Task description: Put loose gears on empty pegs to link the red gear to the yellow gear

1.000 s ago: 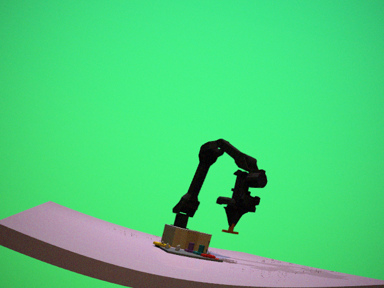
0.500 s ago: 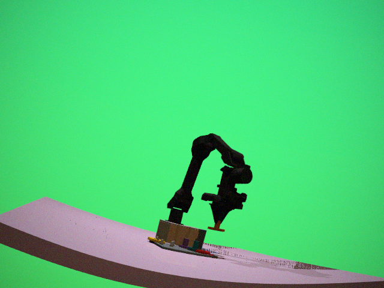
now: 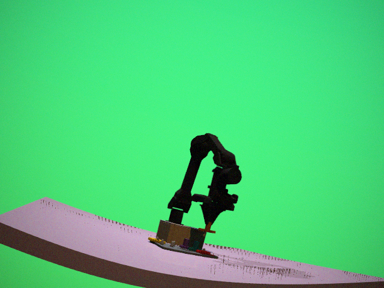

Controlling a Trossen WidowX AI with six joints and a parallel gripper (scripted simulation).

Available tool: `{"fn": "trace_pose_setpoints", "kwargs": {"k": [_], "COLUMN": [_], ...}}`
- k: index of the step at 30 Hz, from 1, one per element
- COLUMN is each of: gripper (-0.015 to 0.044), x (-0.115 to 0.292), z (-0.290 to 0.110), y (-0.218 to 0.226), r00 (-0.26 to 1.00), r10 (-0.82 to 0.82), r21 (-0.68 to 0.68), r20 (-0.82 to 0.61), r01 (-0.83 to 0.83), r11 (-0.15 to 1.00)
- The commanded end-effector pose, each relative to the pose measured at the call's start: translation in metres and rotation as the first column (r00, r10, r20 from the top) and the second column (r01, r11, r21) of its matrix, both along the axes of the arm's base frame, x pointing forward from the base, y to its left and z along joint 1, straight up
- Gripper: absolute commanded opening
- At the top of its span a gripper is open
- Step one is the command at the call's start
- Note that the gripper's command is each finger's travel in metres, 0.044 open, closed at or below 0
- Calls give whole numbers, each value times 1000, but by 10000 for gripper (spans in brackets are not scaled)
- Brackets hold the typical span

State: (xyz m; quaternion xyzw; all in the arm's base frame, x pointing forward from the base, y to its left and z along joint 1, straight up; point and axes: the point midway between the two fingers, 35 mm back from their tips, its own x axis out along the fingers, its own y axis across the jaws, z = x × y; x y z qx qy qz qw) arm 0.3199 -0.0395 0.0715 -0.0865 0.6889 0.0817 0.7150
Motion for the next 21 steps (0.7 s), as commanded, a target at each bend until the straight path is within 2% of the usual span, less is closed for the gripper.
{"fn": "trace_pose_setpoints", "kwargs": {"k": [1,21], "gripper": [0,0], "x": [-4,-22], "z": [-4,-20], "y": [-9,-53], "r00": [1000,1000], "r10": [7,10], "r21": [-2,-9], "r20": [-3,-4], "r01": [-7,-10], "r11": [1000,1000]}}
